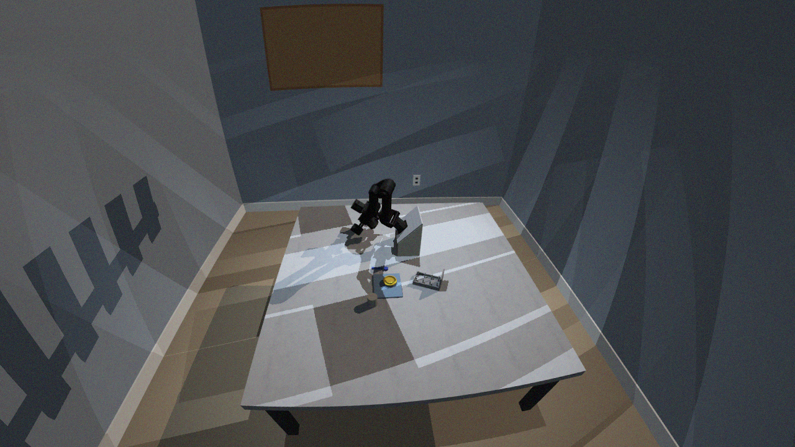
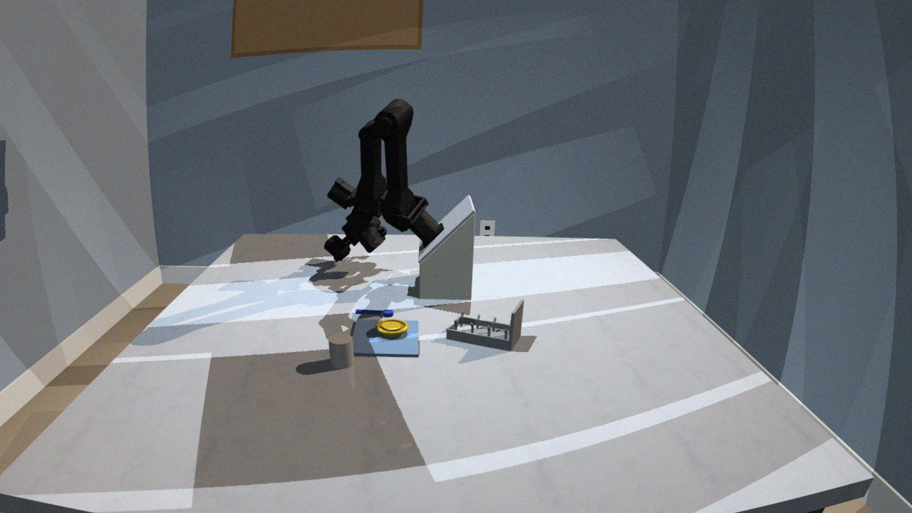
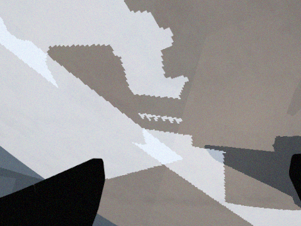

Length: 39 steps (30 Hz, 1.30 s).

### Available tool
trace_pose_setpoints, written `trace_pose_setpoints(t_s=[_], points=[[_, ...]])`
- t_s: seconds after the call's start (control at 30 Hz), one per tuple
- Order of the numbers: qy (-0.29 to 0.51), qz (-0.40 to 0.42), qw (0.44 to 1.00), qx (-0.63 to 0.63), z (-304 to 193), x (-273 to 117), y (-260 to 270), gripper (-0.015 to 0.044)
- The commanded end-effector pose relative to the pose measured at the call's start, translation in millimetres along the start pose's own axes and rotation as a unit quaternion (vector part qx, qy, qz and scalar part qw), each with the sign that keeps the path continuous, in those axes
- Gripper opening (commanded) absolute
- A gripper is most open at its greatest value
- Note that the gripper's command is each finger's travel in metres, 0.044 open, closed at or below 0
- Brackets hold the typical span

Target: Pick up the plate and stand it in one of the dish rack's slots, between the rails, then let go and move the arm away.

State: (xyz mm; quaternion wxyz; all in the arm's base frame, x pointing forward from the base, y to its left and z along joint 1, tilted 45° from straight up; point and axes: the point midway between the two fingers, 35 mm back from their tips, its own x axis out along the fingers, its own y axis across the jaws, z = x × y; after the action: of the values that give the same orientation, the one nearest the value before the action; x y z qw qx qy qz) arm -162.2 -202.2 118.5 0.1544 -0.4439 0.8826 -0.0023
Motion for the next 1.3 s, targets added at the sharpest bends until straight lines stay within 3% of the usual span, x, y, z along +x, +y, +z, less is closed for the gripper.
trace_pose_setpoints(t_s=[0.0, 0.37, 0.97, 1.27], points=[[0.000, 0.000, 1.000, 0.001, 0.0, 0.0, -0.2, 0.0400], [-0.014, -0.029, 0.997, 0.065, -6.2, 4.1, -21.0, 0.0400], [-0.063, -0.124, 0.955, 0.262, -36.0, 2.8, -100.9, 0.0400], [-0.098, -0.232, 0.932, 0.262, -61.7, -19.3, -171.5, 0.0400]])
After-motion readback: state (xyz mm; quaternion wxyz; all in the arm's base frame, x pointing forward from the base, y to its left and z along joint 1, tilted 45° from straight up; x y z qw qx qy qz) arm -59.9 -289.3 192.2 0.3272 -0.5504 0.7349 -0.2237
